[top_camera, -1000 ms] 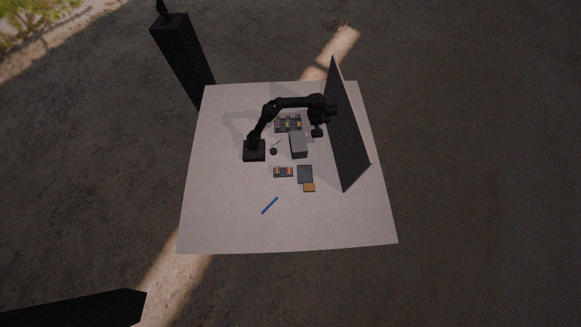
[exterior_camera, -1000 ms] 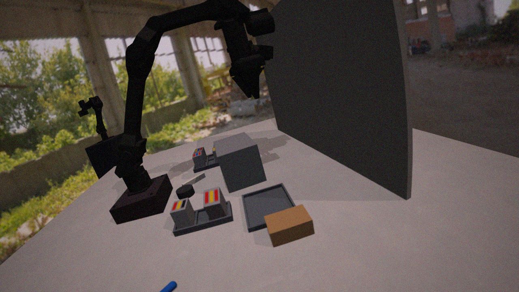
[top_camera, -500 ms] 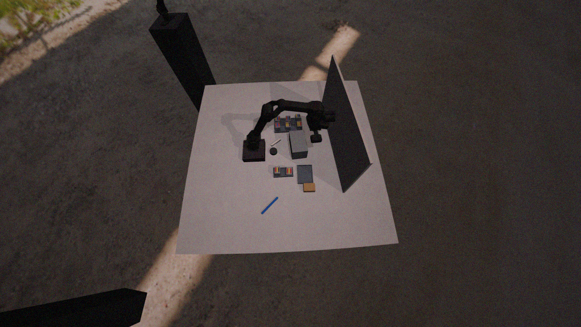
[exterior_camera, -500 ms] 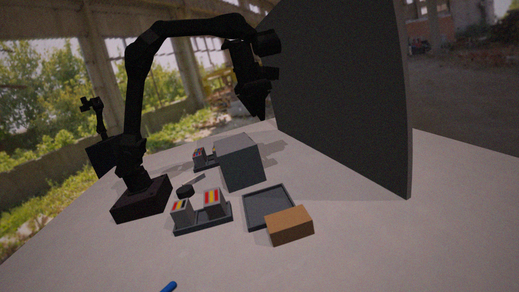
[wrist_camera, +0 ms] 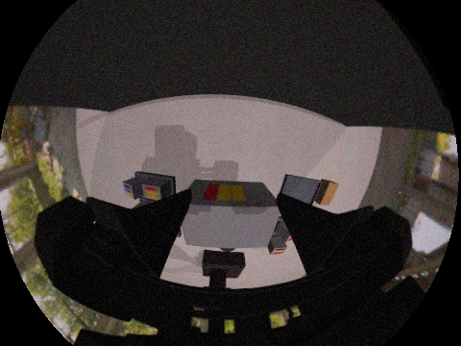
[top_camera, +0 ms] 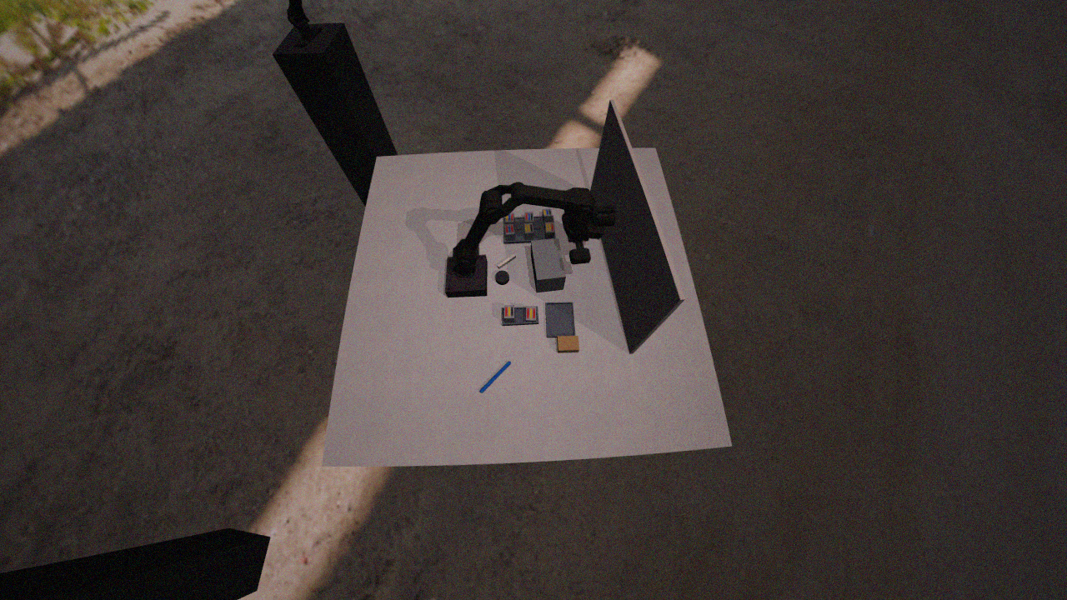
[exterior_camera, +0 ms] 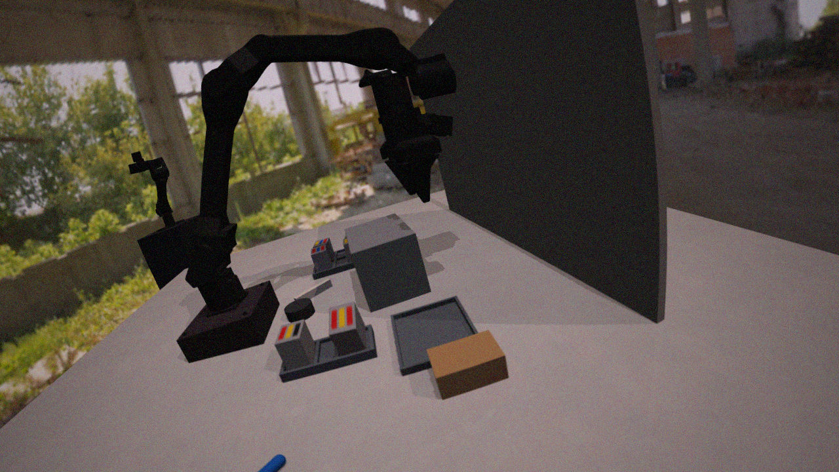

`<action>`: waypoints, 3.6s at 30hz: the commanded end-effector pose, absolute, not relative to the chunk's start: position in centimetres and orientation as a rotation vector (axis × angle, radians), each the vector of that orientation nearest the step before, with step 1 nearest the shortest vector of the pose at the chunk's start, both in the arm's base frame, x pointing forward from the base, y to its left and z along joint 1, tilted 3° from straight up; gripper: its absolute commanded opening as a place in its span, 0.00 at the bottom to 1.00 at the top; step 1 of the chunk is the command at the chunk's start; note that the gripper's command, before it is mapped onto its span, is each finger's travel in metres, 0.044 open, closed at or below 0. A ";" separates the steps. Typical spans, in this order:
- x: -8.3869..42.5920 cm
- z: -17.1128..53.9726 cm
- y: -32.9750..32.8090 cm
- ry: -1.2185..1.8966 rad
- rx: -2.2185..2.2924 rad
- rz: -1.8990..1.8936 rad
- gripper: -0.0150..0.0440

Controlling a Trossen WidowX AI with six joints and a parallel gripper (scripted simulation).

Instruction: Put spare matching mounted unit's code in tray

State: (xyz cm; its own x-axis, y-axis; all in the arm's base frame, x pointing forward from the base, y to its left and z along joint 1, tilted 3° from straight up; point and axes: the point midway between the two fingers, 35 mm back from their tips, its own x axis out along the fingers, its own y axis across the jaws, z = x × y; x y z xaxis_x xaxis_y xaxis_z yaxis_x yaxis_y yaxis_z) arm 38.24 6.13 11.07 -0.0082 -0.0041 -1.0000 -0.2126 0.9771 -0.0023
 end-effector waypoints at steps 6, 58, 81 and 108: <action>36.2 11.3 11.3 1.511 -0.534 0.551 1.00; 29.4 6.1 21.3 1.137 -1.292 1.339 0.76; 29.5 2.3 21.5 1.136 -1.292 1.339 0.76; 29.3 -0.2 21.4 1.137 -1.292 1.339 0.76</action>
